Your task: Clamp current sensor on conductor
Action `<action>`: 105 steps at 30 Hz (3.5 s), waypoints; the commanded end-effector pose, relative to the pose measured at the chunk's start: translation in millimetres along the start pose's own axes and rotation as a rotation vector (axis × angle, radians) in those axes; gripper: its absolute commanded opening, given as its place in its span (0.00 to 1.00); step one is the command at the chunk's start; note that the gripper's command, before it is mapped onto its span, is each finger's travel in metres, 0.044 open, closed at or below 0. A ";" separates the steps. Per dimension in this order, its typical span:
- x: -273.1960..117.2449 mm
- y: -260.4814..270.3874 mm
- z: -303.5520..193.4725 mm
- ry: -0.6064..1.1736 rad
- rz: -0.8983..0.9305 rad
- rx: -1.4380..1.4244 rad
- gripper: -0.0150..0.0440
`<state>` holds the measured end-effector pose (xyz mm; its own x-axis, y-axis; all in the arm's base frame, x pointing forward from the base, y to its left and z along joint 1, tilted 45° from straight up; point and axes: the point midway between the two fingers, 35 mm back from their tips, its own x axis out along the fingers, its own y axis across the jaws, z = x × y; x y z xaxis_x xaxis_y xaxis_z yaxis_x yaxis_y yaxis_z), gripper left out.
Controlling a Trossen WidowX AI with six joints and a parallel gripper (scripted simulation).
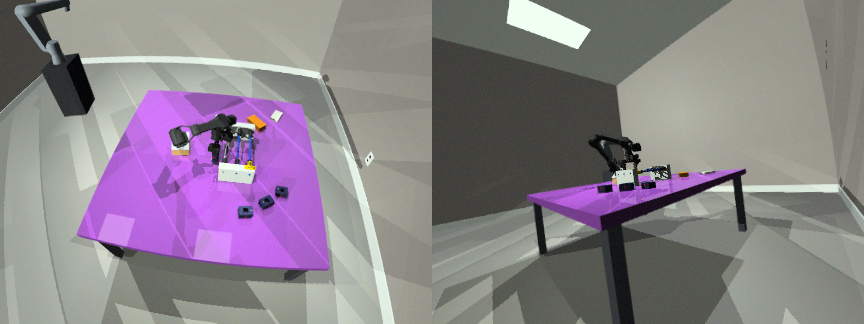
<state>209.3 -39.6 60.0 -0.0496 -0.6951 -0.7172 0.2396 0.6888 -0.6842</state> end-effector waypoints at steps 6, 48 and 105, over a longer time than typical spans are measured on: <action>15.7 -1.4 -1.2 -0.001 -0.005 -0.006 1.00; -20.5 1.5 25.4 0.000 0.000 -0.002 0.25; -83.5 11.4 117.2 -0.158 -0.047 -0.948 0.25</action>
<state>321.9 3.2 125.8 0.0877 -0.6966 -0.7121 -0.5751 0.5483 -0.6072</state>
